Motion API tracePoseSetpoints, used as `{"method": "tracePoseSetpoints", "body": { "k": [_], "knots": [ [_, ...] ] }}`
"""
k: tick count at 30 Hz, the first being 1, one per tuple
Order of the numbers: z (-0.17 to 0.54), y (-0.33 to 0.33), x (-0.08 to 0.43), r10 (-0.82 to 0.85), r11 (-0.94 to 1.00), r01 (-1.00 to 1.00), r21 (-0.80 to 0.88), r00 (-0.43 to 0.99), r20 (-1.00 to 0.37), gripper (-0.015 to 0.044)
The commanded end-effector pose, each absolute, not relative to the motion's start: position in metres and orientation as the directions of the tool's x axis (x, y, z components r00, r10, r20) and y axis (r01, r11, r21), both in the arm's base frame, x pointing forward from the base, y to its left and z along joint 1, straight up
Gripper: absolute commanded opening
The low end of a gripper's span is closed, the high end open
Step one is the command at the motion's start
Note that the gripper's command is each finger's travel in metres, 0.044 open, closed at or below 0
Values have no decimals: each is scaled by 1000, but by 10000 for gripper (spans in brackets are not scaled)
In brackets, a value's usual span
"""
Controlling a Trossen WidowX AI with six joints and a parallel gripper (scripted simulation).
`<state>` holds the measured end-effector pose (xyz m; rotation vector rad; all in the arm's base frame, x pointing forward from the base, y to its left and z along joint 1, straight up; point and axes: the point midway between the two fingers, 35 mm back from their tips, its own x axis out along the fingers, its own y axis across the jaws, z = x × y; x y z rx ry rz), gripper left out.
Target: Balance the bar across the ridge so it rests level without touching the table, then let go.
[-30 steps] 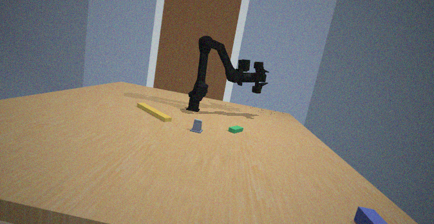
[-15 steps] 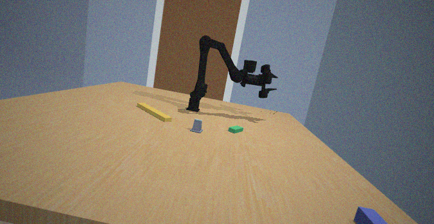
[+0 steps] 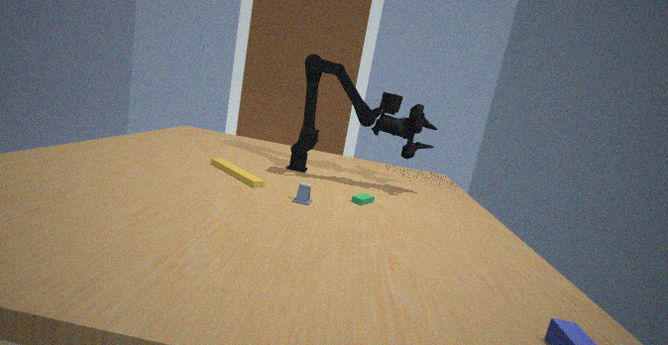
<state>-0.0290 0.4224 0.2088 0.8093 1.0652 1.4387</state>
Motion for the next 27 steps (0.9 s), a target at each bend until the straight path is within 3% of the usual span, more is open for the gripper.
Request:
{"method": "tracePoseSetpoints", "body": {
  "k": [1, 27],
  "knots": [
    [207, 424, -12, 988, 50, -409, 911, -111, -104, 315],
    [185, 400, 131, 940, 341, -607, 718, 225, -257, 315]
  ]
}}
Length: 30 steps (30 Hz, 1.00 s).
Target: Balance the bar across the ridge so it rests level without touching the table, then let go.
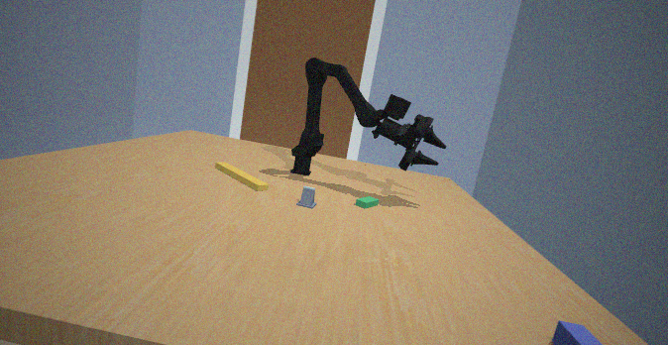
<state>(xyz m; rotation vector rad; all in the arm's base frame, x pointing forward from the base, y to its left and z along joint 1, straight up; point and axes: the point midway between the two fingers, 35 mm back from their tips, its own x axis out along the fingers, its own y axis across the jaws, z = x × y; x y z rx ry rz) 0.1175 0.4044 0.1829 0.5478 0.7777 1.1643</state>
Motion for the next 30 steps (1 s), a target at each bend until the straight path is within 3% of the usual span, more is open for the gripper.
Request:
{"method": "tracePoseSetpoints", "body": {
  "k": [1, 30],
  "knots": [
    [184, 398, 137, 935, 353, -609, 710, 239, -261, 315],
    [151, 294, 273, 671, 734, -589, 339, 550, -497, 315]
  ]
}}
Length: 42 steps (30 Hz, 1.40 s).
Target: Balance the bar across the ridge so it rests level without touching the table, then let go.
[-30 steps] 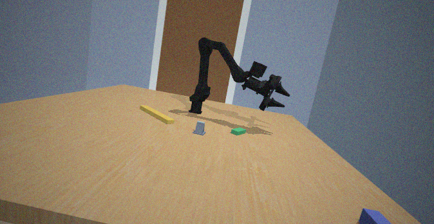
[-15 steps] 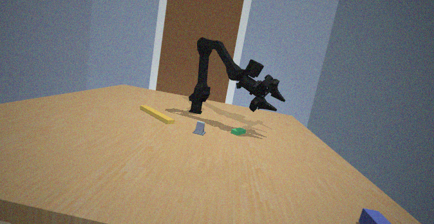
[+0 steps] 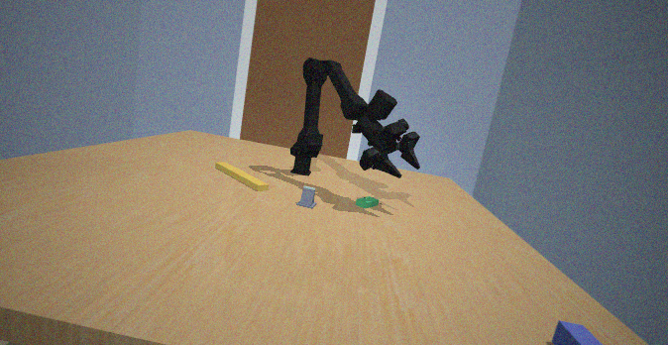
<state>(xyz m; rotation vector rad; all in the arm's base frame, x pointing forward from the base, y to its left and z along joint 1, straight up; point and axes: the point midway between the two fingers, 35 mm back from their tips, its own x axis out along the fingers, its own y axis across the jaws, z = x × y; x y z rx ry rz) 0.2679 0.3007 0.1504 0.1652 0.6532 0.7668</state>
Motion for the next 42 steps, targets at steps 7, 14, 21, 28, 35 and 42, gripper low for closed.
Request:
{"method": "tracePoseSetpoints", "body": {
  "k": [7, 14, 21, 28, 35, 42],
  "knots": [
    [143, 263, 297, 589, 789, -567, 235, 590, -552, 315],
    [136, 226, 318, 495, 831, -542, 123, 620, -609, 315],
    [130, 188, 335, 404, 853, -522, 17, 638, -656, 315],
    [124, 149, 347, 313, 857, -509, -78, 634, -707, 315],
    [119, 109, 353, 226, 851, -502, -155, 616, -755, 315],
    [114, 69, 354, 144, 839, -500, -215, 585, -798, 315]
  ]
}}
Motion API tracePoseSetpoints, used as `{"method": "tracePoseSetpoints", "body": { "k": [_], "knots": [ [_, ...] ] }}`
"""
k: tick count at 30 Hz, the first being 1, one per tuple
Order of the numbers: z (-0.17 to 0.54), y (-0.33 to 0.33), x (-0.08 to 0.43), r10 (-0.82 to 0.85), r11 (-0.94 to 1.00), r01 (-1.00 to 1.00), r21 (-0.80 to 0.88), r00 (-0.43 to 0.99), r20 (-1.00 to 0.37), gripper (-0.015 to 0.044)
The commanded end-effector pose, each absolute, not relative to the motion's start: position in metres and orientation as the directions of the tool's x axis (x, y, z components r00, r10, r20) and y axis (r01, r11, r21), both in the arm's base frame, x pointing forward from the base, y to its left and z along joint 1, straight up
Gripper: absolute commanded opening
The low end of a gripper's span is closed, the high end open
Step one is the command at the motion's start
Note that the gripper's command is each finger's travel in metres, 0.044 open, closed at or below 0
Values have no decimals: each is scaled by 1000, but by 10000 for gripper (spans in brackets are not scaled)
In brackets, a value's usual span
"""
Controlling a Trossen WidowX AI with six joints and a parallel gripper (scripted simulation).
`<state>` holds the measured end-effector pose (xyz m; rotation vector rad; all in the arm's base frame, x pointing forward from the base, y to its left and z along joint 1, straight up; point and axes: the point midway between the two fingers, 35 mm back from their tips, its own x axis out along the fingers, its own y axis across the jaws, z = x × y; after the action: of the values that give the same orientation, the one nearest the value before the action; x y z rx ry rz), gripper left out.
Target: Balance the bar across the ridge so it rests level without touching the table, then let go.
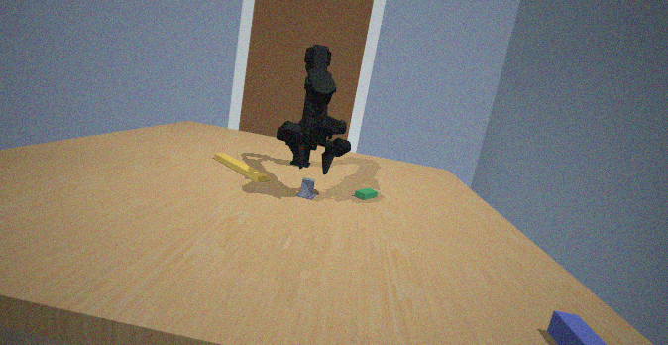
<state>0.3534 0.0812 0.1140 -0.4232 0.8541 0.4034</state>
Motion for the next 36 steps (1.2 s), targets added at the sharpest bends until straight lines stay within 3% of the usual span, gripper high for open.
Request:
{"method": "tracePoseSetpoints", "body": {
  "k": [1, 15, 36],
  "knots": [
    [114, 64, 354, 134, 835, -503, -223, 580, -804, 315],
    [110, -9, 339, 20, 792, -541, -284, 487, -873, 315],
    [108, -102, 286, -74, 724, -646, -242, 276, -958, 315]
  ]
}}
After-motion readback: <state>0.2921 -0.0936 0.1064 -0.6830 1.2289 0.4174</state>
